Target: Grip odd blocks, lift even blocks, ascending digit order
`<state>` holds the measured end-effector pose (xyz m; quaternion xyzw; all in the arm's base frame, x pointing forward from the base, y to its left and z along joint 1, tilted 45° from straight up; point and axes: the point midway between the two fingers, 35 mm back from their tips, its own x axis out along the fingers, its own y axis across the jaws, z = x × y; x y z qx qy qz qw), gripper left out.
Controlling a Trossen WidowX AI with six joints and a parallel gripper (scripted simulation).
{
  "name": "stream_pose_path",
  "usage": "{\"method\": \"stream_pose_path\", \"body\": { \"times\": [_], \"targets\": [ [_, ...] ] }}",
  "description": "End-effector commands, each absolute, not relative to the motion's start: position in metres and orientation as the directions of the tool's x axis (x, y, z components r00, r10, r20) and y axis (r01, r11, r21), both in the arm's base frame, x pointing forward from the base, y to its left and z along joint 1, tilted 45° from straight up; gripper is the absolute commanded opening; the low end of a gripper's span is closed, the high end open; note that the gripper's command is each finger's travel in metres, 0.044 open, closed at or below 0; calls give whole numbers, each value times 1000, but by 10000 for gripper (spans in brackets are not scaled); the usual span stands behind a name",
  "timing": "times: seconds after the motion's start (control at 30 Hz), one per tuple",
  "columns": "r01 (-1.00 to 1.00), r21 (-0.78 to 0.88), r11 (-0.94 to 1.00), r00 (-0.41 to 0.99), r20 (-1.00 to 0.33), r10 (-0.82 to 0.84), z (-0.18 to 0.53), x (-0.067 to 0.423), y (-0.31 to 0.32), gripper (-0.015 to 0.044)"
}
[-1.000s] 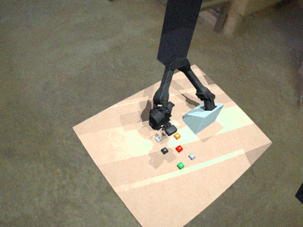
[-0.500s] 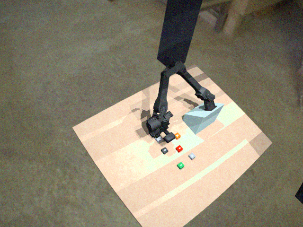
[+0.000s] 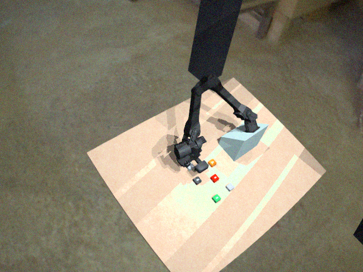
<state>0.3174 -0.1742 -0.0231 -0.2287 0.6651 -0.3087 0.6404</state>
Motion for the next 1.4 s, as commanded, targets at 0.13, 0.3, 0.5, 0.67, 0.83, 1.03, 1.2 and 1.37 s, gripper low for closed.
{"method": "stream_pose_path", "body": {
  "times": [0.13, 0.3, 0.5, 0.67, 0.83, 1.03, 1.2, 1.37],
  "targets": [
    [85, -706, 703, -75, -708, -702, -32, 316, -182, 400],
    [85, -706, 703, -75, -708, -702, -33, 316, -184, 348],
    [85, -706, 703, -75, -708, -702, -33, 316, -184, 190],
    [85, -706, 703, -75, -708, -702, -33, 316, -184, 120],
    [85, -706, 703, -75, -708, -702, -33, 316, -184, 120],
    [85, -706, 703, -75, -708, -702, -33, 316, -184, 120],
    [85, -706, 703, -75, -708, -702, -33, 316, -184, 120],
    [85, -706, 703, -75, -708, -702, -33, 316, -184, 120]
  ]
}}
